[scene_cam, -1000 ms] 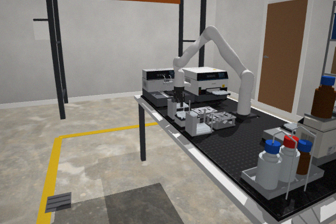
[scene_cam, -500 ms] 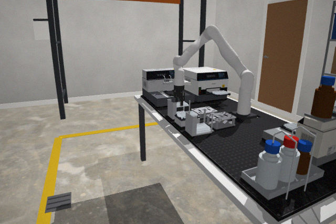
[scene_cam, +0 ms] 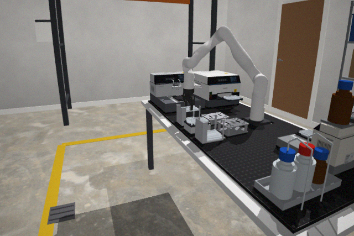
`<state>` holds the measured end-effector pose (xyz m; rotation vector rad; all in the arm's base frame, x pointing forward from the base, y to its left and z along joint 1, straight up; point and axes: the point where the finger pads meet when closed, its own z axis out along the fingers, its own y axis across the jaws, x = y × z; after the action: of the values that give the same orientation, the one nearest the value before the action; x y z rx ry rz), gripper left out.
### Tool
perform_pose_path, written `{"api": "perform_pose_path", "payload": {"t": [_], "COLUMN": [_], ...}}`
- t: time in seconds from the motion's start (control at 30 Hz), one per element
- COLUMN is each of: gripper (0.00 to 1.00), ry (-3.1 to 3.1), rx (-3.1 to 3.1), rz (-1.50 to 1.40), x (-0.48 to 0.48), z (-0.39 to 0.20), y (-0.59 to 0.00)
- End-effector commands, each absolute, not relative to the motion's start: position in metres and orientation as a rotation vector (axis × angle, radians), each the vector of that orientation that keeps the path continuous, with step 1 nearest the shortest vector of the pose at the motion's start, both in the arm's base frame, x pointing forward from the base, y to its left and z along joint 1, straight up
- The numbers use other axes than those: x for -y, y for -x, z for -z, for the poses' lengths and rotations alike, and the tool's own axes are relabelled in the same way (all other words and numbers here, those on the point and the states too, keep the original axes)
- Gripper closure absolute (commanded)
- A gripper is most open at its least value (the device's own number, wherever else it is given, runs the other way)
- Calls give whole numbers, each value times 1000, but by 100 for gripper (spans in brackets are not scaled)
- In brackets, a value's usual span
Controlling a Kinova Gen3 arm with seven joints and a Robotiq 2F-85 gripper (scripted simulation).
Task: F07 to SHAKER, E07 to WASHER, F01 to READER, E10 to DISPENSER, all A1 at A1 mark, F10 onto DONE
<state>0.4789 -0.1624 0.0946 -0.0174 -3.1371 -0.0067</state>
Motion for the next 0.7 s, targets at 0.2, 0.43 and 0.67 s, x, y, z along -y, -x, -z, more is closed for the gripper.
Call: {"api": "perform_pose_path", "payload": {"t": [0.2,0.43,0.67], "gripper": [6,6,6], "ry": [17,17,17], "rx": [3139,3139,3139], "rz": [5,5,5], "x": [163,163,163], "z": [-101,-105,-109], "y": [-480,-480,-480]}}
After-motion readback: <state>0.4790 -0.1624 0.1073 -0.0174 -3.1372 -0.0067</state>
